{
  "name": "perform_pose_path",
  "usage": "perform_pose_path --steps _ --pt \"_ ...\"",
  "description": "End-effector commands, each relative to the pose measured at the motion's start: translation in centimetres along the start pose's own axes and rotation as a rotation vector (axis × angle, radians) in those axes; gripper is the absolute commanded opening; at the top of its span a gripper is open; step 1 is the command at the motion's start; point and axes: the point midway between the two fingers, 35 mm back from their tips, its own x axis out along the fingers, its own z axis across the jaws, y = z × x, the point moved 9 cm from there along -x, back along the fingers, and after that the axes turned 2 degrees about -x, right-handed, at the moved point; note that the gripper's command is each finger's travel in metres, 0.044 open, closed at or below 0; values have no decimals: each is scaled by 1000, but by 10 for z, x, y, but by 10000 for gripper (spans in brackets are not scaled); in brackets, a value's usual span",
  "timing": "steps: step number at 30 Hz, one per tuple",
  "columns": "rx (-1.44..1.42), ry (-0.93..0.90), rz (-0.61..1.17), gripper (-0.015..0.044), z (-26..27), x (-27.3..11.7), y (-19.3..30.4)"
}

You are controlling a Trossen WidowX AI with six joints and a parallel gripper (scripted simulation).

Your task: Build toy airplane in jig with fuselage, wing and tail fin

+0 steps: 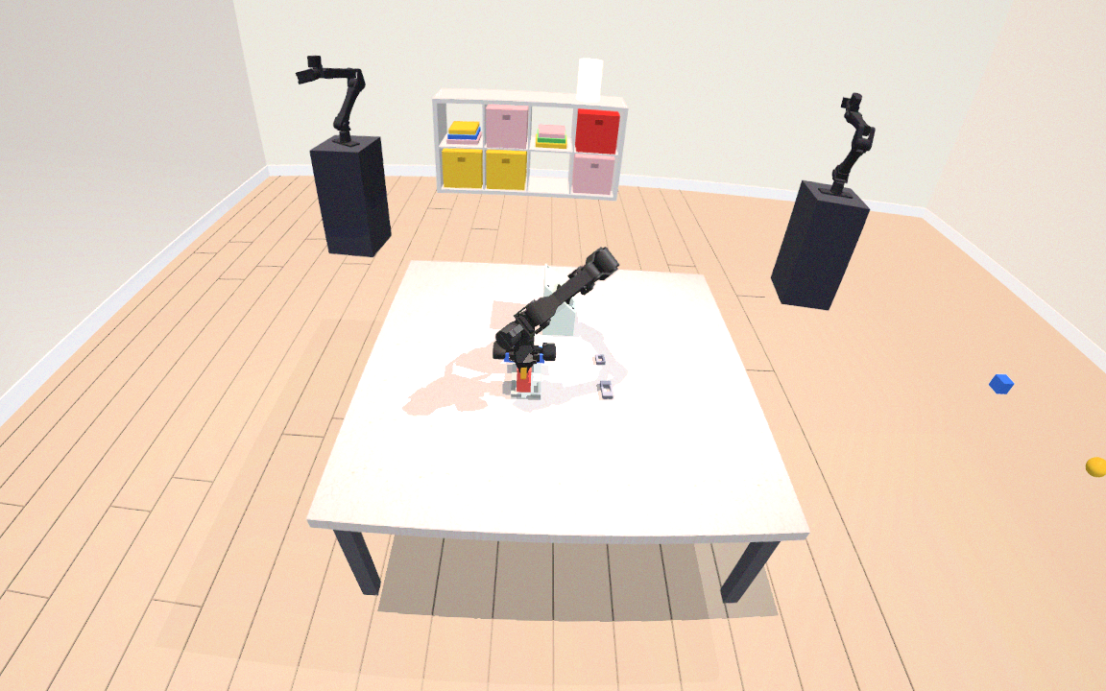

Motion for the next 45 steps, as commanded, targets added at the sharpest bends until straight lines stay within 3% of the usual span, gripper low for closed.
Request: perform_pose_path --steps 1,33,40,43,45 --pt "0 -2 -3 65 0 2 0" --pt "0 -2 -3 65 -1 3 0" --pt "-1 -2 -5 0 0 2 0" --pt "-1 -2 -5 0 0 2 0" --pt "-1 -2 -5 53 0 2 0"
